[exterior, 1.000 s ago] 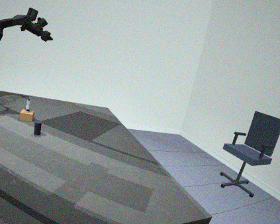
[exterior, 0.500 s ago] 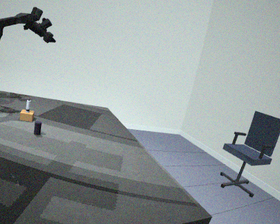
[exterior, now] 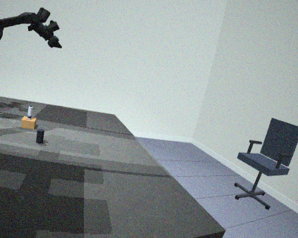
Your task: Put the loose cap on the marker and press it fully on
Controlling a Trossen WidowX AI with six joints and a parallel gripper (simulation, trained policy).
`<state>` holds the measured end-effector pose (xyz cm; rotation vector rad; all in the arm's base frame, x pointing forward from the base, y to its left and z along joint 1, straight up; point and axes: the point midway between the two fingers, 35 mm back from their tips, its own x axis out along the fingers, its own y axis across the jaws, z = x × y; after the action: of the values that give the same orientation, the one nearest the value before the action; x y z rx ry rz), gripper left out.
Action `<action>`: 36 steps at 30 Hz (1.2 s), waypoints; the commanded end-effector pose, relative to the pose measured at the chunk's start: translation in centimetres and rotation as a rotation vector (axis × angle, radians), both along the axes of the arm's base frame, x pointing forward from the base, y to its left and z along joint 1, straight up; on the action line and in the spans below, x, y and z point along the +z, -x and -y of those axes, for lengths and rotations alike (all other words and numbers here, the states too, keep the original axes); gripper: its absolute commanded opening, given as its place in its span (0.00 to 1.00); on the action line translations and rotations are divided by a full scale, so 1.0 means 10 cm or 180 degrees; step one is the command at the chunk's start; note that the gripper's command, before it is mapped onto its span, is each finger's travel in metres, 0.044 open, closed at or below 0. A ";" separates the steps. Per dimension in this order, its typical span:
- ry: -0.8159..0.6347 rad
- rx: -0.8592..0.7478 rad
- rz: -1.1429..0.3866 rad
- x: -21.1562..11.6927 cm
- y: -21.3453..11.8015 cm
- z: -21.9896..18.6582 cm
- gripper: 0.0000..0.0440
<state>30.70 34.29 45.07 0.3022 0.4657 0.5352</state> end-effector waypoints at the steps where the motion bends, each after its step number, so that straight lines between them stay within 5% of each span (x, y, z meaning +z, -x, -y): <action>1: -0.0020 -0.0052 -0.0078 -0.01 -0.03 0.10 0.78; 36: 0.0064 -0.0789 -0.0972 -0.49 -0.45 1.08 0.78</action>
<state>35.07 24.08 40.57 0.4063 0.7011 0.2601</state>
